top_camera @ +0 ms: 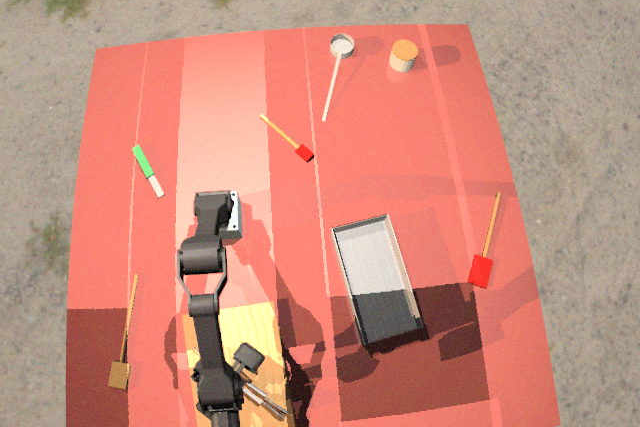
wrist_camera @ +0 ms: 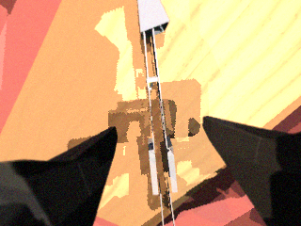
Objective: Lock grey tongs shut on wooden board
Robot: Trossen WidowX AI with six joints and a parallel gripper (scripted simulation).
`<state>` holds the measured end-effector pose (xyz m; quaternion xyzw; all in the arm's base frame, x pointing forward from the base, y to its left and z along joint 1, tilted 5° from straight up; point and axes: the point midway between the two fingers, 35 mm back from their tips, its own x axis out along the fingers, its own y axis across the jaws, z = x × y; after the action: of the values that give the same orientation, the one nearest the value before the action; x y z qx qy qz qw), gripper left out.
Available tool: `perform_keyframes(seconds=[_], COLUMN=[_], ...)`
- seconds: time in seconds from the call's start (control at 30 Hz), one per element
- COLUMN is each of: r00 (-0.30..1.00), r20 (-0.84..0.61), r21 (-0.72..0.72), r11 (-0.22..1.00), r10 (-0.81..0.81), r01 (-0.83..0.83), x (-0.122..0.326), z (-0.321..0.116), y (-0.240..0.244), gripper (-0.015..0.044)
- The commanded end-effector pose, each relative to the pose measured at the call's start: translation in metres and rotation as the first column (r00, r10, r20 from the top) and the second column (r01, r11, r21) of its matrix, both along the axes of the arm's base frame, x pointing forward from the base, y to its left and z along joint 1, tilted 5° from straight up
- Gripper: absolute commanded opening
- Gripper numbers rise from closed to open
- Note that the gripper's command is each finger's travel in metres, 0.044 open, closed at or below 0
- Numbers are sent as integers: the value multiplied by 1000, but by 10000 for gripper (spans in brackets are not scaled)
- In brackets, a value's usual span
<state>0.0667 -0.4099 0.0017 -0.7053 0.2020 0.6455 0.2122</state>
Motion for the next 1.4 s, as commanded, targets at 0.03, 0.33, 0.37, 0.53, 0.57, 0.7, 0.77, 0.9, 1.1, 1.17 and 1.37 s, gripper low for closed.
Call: perform_keyframes(seconds=[0.03,0.33,0.37,0.53,0.57,0.7,0.77,0.9,1.1,1.17,1.37], r00=[1000,1000,1000,1000,1000,1000,1000,1000,1000,1000,1000], r20=[0,-5,-5,-8,-8,-8,-8,-8,-7,-7,-7], r21=[0,1,-1,4,4,4,4,5,8,8,8], r11=[1000,1000,1000,1000,1000,1000,1000,1000,1000,1000,1000], r10=[0,3,9,-5,-5,-5,-5,-8,-12,-12,-12], r01=[0,-3,-9,5,5,5,5,8,12,12,12], x=[0,-59,-69,-106,-107,-107,-107,-108,-108,-108,-108], z=[0,41,48,71,71,71,71,89,119,119,119], y=[0,47,57,110,112,112,112,111,111,111,111], gripper=[440,440,440,440,440,440,440,440,440,440,440])
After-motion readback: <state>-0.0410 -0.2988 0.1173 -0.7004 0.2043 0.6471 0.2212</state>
